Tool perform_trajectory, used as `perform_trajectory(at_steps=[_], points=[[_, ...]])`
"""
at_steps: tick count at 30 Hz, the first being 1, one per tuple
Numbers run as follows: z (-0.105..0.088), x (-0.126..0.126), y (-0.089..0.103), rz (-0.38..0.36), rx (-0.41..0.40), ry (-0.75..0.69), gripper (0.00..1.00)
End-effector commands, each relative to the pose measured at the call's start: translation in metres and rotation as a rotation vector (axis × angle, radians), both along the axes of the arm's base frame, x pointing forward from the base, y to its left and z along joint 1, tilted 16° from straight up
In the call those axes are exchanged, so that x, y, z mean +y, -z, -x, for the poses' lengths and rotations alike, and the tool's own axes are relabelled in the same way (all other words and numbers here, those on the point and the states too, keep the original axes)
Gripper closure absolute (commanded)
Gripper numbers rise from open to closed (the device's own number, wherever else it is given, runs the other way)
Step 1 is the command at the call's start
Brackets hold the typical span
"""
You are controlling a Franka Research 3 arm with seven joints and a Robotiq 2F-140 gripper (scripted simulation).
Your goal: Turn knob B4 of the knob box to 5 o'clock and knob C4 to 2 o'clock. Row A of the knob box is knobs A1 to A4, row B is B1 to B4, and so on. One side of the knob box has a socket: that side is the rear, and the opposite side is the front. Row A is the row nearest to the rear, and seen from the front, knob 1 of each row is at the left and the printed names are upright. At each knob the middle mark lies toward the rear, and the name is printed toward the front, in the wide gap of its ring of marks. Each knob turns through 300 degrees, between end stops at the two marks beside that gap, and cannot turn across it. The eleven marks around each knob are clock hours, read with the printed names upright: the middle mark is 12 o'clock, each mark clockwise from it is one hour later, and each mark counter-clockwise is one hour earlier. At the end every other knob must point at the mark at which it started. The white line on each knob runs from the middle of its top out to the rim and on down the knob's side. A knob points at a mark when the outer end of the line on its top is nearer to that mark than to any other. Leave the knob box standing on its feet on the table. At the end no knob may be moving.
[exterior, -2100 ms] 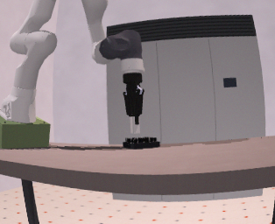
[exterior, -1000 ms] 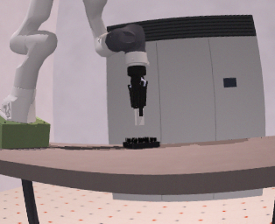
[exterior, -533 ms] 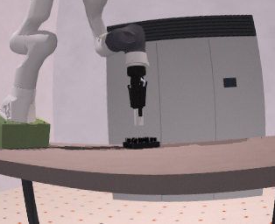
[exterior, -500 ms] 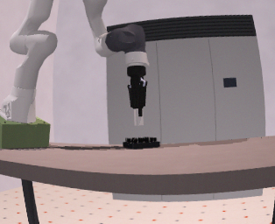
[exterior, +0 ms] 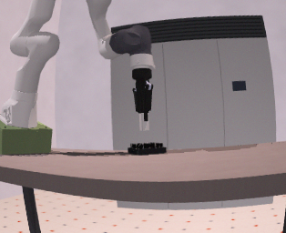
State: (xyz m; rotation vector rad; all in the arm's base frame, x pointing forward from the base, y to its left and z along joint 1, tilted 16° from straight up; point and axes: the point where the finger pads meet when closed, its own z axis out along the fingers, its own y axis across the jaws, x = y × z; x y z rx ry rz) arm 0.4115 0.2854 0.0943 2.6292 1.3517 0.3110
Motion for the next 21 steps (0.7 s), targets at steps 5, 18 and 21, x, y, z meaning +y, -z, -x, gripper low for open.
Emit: perform_trajectory(at_steps=[5, 18, 21], points=[[0.0006, 0.0012, -0.0005, -0.003, 0.001, 0.006, 0.88], [-0.0014, 0.0008, 0.0052, 0.000, -0.003, 0.007, 0.88], [-0.0021, 0.0007, 0.0071, 0.000, -0.003, 0.007, 0.88]])
